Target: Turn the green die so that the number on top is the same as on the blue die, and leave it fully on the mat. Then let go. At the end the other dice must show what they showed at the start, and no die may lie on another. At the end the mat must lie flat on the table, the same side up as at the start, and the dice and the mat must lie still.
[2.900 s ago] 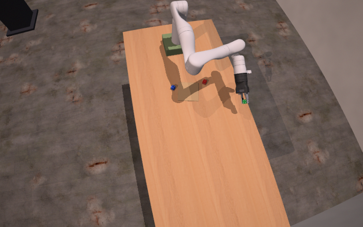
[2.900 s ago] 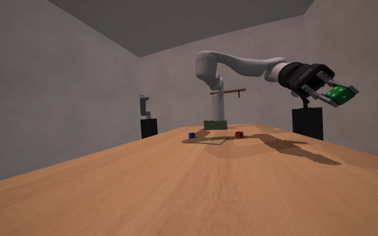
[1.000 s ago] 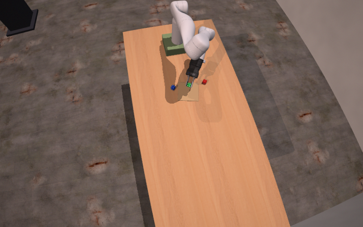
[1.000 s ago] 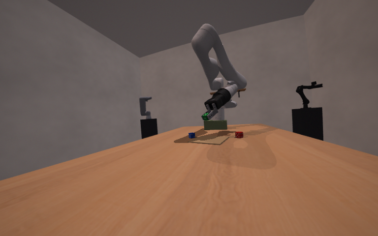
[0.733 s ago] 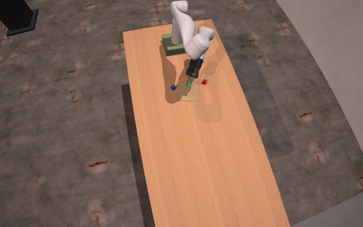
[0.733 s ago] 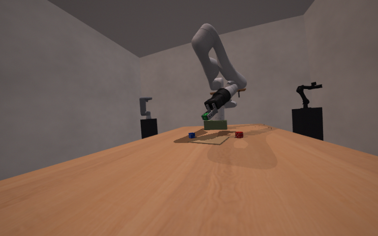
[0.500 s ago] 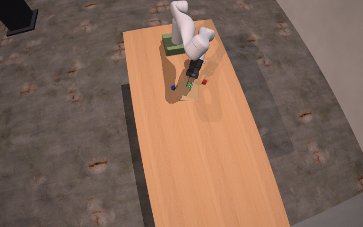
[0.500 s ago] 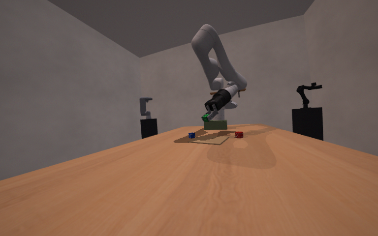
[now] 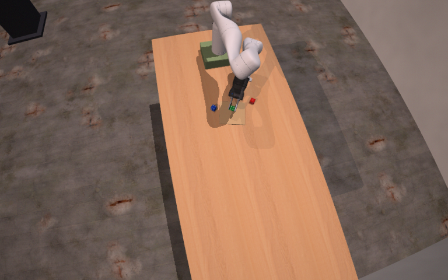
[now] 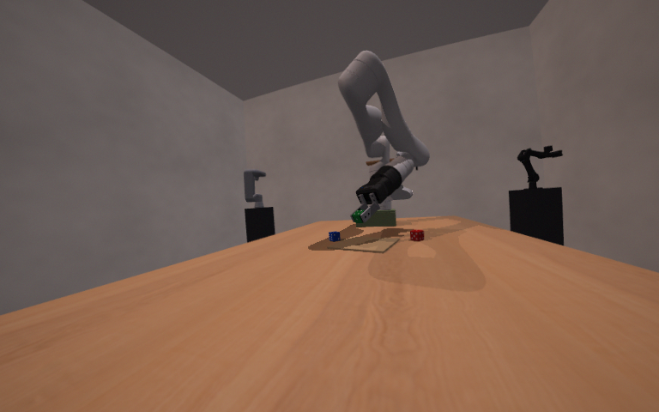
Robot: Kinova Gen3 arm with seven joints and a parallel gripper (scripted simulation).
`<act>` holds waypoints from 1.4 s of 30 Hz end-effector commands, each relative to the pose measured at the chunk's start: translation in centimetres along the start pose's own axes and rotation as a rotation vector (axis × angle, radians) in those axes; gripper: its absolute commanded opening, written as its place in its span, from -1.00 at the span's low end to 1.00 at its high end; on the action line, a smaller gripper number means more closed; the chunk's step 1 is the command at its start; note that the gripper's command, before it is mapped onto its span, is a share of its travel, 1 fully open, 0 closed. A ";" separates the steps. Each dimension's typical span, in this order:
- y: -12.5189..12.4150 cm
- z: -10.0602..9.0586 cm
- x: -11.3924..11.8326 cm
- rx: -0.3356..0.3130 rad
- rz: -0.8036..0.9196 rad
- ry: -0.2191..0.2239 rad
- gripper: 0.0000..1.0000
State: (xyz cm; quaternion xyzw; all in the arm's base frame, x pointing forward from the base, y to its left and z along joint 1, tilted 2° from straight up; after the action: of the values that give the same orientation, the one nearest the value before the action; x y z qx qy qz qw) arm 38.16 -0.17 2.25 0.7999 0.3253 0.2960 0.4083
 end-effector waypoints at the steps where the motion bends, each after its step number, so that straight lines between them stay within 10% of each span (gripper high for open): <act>1: -1.3 0.2 -0.2 0.007 -0.013 0.003 -0.02; 42: -3.5 1.4 -0.7 0.007 -0.013 0.003 -0.02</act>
State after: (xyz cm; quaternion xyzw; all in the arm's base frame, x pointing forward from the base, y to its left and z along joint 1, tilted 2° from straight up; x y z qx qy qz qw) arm 37.74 0.29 -1.58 0.7989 0.3325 0.2927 0.4068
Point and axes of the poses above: the point where the finger pads meet when closed, its own z axis out along the fingers, its own x axis across the jaws, y = z × x, the point moved 4 cm from there along -z, back along the fingers, and after that the axes turned 12 degrees about z, right-handed, at the moved point
